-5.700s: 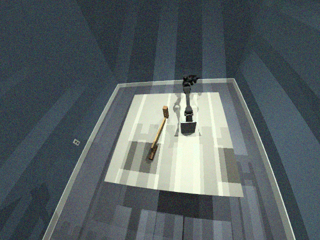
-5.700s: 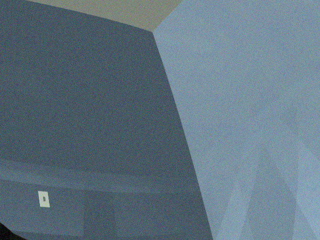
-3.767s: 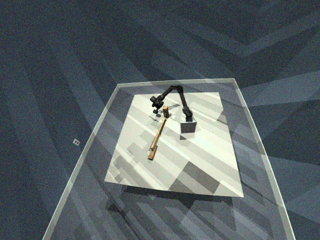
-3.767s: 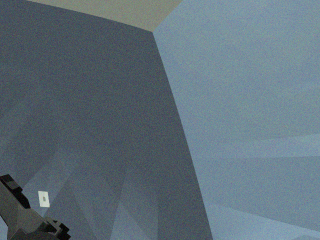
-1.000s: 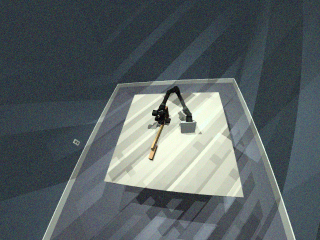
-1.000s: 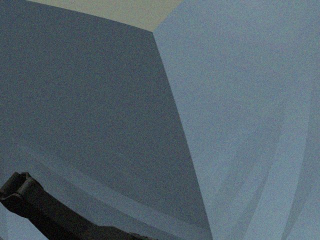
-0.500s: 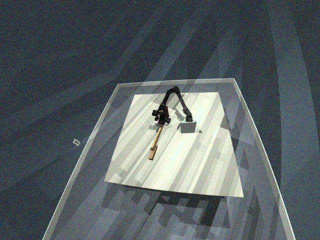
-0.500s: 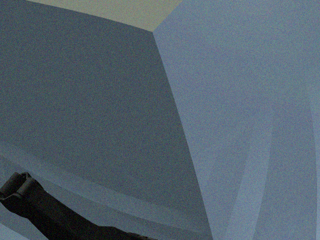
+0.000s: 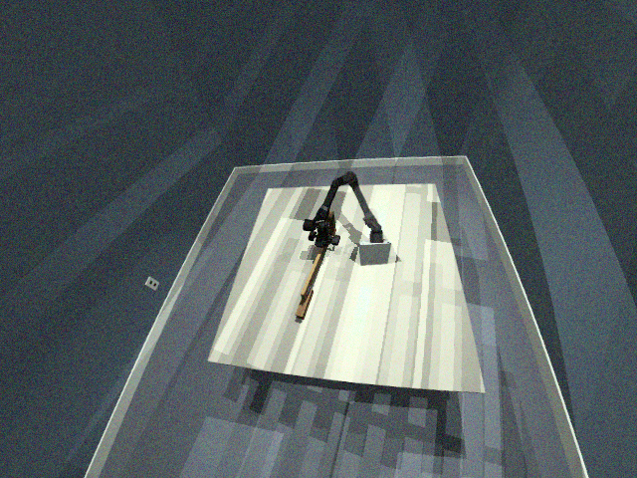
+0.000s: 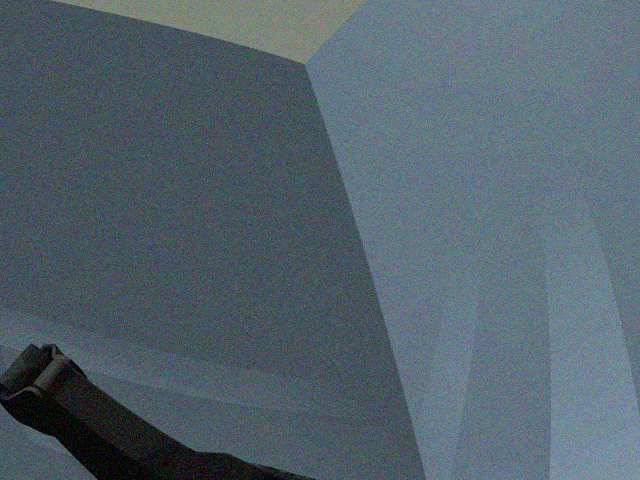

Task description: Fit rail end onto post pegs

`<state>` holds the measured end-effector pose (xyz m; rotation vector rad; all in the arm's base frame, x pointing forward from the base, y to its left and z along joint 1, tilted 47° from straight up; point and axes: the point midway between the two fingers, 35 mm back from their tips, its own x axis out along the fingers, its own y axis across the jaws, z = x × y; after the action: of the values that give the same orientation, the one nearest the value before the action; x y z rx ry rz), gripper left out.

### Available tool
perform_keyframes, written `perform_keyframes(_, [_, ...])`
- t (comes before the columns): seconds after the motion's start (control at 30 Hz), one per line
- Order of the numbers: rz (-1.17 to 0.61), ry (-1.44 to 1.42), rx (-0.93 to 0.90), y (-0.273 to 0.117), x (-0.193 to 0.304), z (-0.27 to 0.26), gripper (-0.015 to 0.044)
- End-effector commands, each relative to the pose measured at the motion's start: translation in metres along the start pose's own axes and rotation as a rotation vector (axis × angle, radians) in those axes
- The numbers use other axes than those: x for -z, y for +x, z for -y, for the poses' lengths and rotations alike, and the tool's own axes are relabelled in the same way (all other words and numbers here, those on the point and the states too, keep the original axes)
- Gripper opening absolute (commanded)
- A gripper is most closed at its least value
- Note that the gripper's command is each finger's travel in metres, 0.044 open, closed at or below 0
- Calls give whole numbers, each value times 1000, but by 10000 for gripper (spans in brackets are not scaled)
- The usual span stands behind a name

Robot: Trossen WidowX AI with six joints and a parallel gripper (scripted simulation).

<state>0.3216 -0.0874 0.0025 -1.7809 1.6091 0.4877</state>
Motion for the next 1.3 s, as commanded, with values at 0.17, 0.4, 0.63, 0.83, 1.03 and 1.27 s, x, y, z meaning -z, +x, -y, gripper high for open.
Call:
perform_keyframes(0.17, [3, 0, 0, -5, 0, 0, 0])
perform_keyframes(0.4, [3, 0, 0, -9, 0, 1, 0])
perform_keyframes(0.63, [3, 0, 0, -12, 0, 2, 0])
perform_keyframes(0.83, [3, 0, 0, -15, 0, 3, 0])
perform_keyframes(1.03, [4, 0, 0, -18, 0, 3, 0])
perform_keyframes(1.27, [4, 0, 0, -22, 0, 4, 0])
